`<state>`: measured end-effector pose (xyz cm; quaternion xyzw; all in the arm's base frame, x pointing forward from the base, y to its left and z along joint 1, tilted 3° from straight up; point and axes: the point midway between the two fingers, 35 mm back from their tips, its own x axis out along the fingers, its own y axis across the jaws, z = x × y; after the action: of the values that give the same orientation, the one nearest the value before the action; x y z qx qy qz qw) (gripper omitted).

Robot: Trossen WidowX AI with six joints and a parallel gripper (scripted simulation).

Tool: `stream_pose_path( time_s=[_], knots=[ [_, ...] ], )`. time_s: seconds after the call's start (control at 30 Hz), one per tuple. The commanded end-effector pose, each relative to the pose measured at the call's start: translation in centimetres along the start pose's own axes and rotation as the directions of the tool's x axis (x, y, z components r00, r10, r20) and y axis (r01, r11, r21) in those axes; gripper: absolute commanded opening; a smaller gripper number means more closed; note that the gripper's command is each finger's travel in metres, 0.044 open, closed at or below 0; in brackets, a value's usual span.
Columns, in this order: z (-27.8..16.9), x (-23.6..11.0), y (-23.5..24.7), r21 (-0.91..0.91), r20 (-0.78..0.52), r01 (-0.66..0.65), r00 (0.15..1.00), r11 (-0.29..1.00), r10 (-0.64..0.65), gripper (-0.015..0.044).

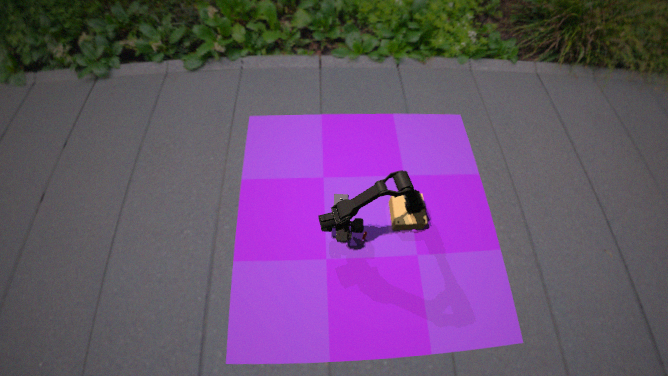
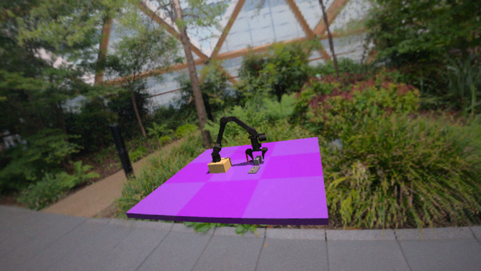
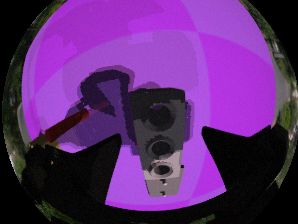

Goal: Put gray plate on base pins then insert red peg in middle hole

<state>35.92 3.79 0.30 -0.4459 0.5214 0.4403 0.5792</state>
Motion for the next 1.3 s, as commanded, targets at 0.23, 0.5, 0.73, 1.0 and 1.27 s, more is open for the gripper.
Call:
stream_pose_path(
  time_s=[0.23, 0.5, 0.73, 1.0, 1.27],
  knots=[
    [-0.2, 1.9, 0.3, 0.003, -0.007, -0.006, 1.000, 1.000, 0.006, 0.0440],
    [-0.2, 2.4, 0.3, 0.003, -0.007, -0.006, 1.000, 1.000, 0.006, 0.0361],
    [-0.2, 2.4, 0.3, 0.003, -0.007, -0.006, 1.000, 1.000, 0.006, 0.0177],
    [-0.2, 2.4, 0.3, 0.003, -0.007, -0.006, 1.000, 1.000, 0.006, 0.0085],
    [-0.2, 2.4, 0.3, 0.003, -0.007, -0.006, 1.000, 1.000, 0.006, 0.0032]
  ],
)
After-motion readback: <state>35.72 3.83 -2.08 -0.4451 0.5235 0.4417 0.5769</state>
